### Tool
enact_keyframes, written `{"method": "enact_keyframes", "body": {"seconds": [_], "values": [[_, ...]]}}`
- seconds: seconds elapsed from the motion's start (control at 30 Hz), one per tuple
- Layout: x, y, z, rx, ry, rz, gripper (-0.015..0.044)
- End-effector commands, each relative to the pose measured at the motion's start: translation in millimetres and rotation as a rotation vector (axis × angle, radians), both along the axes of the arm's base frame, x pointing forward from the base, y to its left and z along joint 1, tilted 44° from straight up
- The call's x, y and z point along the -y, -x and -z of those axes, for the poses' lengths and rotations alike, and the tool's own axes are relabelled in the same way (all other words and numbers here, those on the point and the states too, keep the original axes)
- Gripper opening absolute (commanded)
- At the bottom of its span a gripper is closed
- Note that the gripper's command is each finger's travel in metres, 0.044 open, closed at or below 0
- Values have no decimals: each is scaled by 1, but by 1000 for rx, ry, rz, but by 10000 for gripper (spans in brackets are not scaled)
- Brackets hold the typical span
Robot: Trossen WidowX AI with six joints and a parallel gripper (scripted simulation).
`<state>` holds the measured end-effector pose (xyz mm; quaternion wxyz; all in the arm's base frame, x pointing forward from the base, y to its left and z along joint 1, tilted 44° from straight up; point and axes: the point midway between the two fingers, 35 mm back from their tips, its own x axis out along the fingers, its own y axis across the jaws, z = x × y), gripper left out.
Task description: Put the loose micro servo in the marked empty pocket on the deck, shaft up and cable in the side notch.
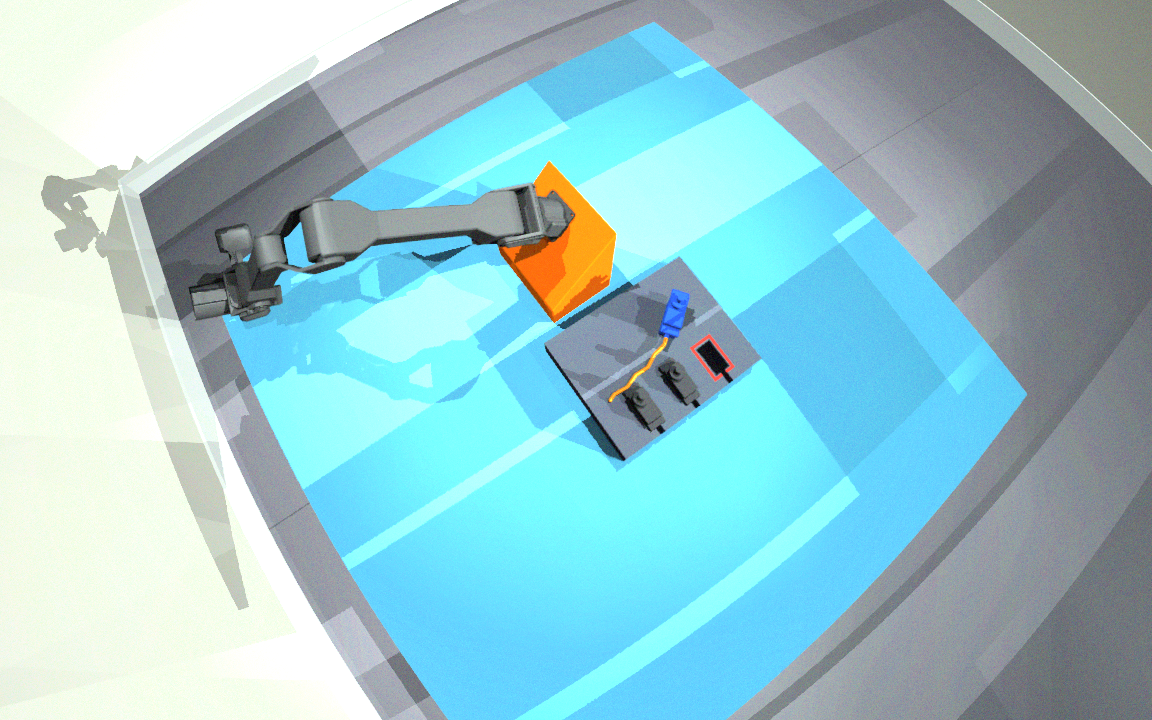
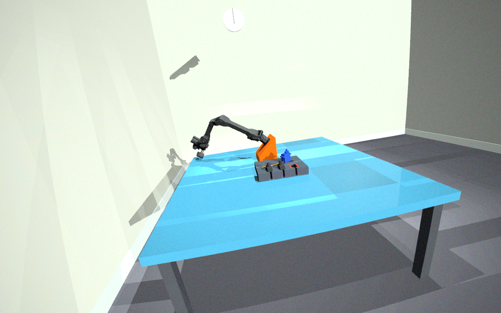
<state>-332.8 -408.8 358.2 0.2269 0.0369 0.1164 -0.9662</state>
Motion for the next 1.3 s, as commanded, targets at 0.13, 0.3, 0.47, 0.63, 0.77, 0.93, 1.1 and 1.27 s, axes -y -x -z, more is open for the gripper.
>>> {"method": "enact_keyframes", "body": {"seconds": [0.13, 0.3, 0.47, 0.63, 0.77, 0.93, 1.1, 1.27], "values": [[9, -16, -3, 6, 10, -37, 440], [36, -66, -9, 29, 41, -152, 440], [63, -142, -16, 71, 79, -316, 440], [73, -182, -20, 113, 117, -402, 440], [78, -208, -20, 143, 131, -460, 440], [83, -257, -21, 200, 153, -572, 440], [82, -303, -18, 249, 156, -673, 440], [79, -373, -5, 322, 138, -804, 440]]}}
